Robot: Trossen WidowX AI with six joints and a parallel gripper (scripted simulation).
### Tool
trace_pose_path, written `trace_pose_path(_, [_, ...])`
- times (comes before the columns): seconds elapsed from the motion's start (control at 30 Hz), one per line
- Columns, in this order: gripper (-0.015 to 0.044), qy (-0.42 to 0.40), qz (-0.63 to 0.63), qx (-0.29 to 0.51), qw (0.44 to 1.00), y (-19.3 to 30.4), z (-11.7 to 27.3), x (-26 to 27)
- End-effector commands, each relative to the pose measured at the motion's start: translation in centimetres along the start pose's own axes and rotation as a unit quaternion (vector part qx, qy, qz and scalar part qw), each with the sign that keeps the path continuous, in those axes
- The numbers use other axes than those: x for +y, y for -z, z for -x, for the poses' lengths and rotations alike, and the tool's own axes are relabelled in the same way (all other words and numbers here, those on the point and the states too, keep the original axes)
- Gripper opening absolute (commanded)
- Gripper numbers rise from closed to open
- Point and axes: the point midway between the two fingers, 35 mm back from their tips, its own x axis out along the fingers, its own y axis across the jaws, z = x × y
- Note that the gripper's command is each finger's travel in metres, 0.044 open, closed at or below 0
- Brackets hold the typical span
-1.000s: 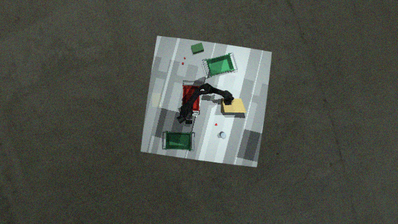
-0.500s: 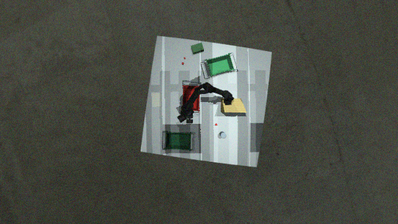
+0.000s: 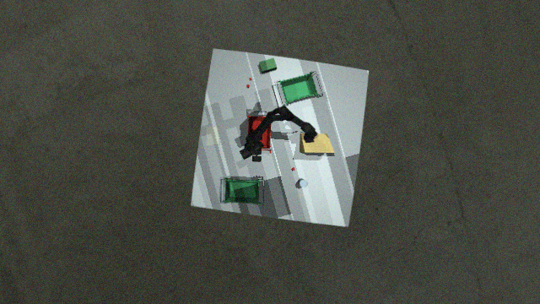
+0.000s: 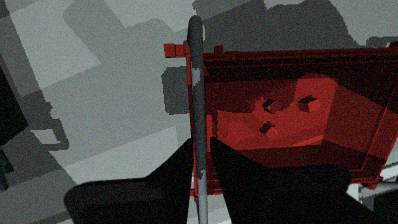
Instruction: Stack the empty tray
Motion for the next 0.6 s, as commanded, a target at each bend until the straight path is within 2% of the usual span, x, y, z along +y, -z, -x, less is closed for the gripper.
trace_pose_path(0.0, [0.0081, 0.005, 0.001, 0.007, 1.000, 0.2, -1.1, -1.7])
trace_pose_path(0.23, [0.0081, 0.005, 0.001, 0.007, 1.000, 0.2, -2.0, -2.9])
trace_pose_path(0.57, [0.0081, 0.004, 0.001, 0.007, 1.000, 0.0, 2.1, -2.3])
